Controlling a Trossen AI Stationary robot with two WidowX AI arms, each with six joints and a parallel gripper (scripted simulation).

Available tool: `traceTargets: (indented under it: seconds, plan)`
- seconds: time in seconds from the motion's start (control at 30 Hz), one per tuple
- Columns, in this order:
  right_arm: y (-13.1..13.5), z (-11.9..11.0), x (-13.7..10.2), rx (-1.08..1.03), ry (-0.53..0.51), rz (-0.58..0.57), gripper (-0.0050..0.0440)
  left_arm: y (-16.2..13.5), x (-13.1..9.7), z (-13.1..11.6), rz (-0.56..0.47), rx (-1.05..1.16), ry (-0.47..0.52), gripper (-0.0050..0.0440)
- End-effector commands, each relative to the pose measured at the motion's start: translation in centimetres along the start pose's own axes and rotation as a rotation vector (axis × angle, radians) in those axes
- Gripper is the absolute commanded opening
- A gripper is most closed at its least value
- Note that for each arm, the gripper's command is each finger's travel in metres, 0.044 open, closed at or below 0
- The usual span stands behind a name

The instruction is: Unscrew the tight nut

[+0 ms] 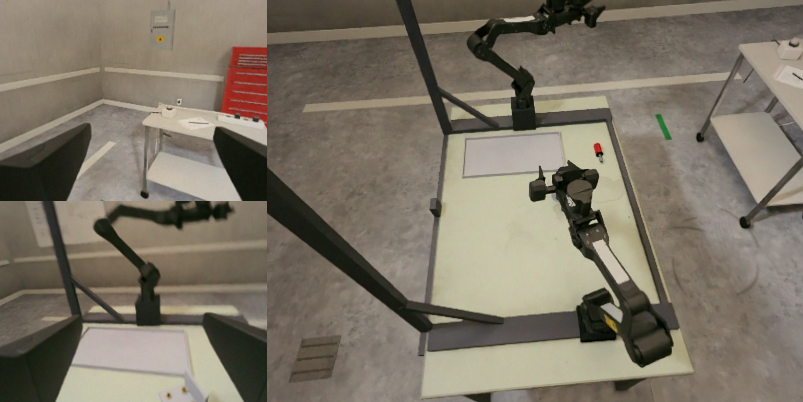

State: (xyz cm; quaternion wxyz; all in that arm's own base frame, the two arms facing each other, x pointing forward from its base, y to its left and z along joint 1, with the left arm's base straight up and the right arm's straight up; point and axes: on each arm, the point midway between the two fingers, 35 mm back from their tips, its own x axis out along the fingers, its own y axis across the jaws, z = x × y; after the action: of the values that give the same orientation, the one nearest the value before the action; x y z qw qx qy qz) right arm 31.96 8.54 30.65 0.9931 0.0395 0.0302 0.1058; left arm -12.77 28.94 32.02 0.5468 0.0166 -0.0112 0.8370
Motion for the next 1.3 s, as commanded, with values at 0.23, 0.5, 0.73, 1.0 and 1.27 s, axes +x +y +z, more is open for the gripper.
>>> traceTargets:
  seconds: [0.23, 0.5, 0.73, 1.0, 1.27]
  plan:
    - [-0.6, -0.5, 2.9, 0.167, 0.14, -0.118, 0.04, -0.1, -0.2, 1.1, 0.0, 0.001, -0.03, 0.04]
    - [-1.1, -2.4, 4.6, 0.252, 0.235, -0.24, 0.04, -2.5, -0.5, 1.7, -0.082, -0.183, -0.03, 0.0215]
    - [-1.6, -4.2, 6.2, 0.337, 0.331, -0.363, 0.04, -4.9, -0.5, 0.5, -0.156, -0.361, 0.012, 0.0215]
    - [-1.8, -5.4, 6.9, 0.365, 0.366, -0.456, 0.04, -6.4, -1.0, 1.6, -0.21, -0.481, 0.018, 0.0215]
    - [-2.3, -7.7, 8.4, 0.422, 0.436, -0.642, 0.04, -9.5, -1.5, 0.6, -0.297, -0.714, 0.092, 0.0215]
